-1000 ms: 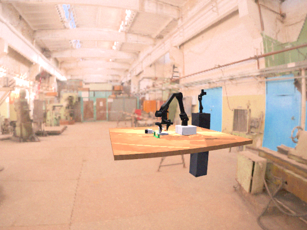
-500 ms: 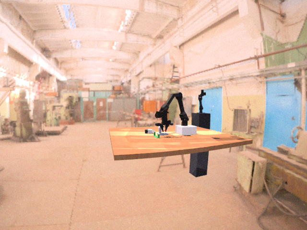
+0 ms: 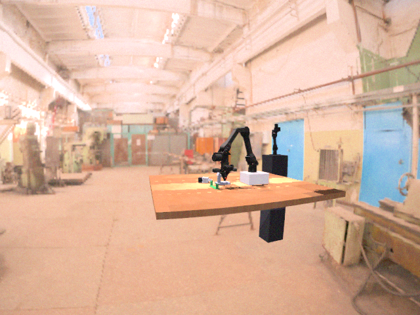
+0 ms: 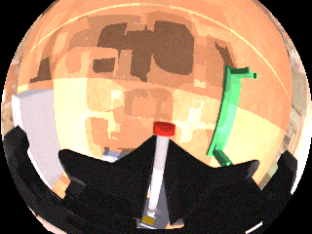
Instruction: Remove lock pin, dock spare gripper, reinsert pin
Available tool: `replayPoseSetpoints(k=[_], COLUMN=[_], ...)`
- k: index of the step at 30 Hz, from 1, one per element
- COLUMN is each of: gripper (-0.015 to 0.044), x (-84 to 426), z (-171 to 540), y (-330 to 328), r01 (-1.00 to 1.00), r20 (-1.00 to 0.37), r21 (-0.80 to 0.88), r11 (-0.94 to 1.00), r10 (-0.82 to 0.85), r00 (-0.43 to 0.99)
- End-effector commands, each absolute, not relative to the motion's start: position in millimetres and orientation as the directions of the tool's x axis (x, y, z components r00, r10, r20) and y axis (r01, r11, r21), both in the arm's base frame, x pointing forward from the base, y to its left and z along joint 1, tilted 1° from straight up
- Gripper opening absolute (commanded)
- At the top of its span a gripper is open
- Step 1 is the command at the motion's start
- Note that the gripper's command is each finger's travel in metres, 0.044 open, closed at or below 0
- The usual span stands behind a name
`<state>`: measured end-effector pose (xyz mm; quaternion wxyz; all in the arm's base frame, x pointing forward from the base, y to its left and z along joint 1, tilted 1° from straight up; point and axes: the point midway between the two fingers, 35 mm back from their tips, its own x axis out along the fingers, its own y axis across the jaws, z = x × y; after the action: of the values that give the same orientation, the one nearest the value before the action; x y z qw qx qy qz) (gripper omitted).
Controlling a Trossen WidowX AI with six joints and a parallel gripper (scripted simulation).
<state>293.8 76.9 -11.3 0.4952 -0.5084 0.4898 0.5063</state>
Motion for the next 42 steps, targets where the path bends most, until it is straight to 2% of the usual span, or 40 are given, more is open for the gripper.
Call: replayPoseSetpoints(k=[1,9,42], gripper=[0.0000,0.0000,0.0000], x=[293.8,294.5,295.1], z=[-8.6,-2.7,2.3], y=[79.0,84.0,106.5], r01=[-1.000,-1.000,-0.999], r20=[-0.999,-0.989,-0.988], r21=[-0.004,-0.003,-0.002], r11=[-0.029,-0.027,-0.032], r10=[0.053,0.145,0.156], r00=[0.003,-0.001,-0.003])
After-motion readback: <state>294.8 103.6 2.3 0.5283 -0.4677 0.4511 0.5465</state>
